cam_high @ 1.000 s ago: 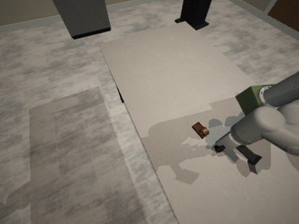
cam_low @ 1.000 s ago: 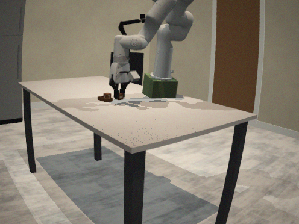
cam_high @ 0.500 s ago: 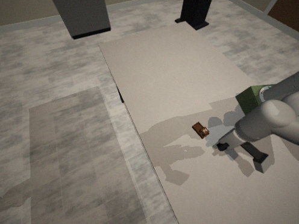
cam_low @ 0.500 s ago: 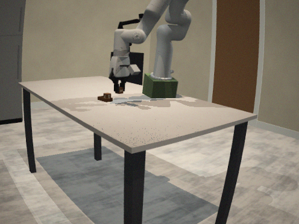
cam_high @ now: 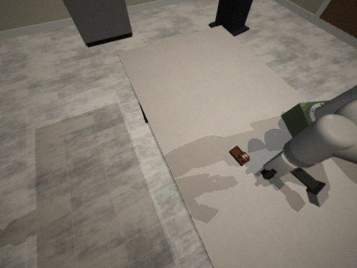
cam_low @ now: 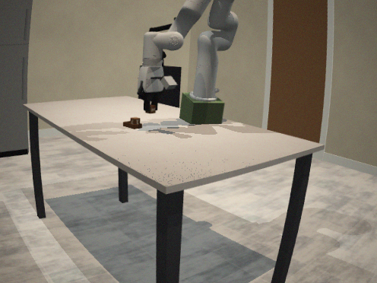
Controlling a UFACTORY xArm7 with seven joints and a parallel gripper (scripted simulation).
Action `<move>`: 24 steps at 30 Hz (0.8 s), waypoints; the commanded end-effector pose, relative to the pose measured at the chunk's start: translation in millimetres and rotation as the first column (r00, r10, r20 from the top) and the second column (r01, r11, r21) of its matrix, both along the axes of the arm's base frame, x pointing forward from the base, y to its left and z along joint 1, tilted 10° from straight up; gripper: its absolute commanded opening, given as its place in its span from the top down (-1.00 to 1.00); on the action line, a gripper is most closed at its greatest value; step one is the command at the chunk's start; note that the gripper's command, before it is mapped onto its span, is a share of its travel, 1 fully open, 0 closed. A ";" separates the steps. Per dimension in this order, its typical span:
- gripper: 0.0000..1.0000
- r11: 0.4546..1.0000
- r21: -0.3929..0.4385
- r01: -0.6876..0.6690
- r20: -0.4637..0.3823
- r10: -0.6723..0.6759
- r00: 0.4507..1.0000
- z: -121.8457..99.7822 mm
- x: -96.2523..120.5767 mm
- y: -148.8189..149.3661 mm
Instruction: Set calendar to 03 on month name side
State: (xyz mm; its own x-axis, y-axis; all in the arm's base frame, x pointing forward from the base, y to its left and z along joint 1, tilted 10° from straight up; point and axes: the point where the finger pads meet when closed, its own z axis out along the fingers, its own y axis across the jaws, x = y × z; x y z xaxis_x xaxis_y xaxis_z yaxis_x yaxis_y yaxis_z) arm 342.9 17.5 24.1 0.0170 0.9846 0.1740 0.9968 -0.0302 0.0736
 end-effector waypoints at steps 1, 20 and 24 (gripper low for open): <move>0.47 1.000 -0.014 0.004 0.007 -0.004 1.000 11.5 -1.4 -1.2; 0.47 1.000 -0.014 0.004 0.008 -0.004 1.000 27.1 -2.7 -3.8; 0.47 1.000 -0.014 0.004 0.008 -0.004 1.000 27.1 -2.7 -3.8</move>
